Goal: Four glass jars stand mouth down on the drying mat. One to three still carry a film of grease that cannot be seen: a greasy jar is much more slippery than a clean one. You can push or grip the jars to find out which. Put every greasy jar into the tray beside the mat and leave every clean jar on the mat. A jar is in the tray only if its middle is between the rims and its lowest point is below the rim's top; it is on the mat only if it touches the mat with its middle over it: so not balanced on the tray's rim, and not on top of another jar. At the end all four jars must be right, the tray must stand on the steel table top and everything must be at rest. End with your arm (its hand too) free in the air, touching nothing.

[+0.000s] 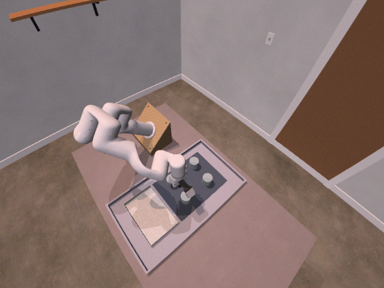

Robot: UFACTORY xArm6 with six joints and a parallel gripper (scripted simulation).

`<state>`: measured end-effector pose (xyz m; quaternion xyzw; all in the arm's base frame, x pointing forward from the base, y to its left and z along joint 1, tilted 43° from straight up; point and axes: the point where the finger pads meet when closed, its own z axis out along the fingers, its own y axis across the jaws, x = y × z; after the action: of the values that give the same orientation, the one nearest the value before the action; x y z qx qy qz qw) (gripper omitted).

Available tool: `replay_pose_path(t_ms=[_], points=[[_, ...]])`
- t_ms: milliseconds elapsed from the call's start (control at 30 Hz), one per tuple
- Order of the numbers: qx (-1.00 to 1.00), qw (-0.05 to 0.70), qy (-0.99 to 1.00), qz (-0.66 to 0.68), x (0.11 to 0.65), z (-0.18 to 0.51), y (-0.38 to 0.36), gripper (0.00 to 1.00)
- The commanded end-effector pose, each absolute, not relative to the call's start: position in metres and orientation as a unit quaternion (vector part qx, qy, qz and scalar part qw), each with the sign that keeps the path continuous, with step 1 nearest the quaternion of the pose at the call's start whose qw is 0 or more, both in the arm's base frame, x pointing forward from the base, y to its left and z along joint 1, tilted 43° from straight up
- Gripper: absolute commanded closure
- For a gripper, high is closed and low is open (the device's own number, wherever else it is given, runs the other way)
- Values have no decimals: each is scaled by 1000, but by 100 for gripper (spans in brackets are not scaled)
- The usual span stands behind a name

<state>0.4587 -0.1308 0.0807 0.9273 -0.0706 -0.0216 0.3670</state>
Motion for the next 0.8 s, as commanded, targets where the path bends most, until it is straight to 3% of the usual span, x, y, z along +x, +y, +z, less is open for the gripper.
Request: replay_pose_path(t_ms=[0, 767], points=[[927, 367, -71, -19, 459, 67, -146, 100], [927, 367, -71, -19, 456, 39, -172, 100]])
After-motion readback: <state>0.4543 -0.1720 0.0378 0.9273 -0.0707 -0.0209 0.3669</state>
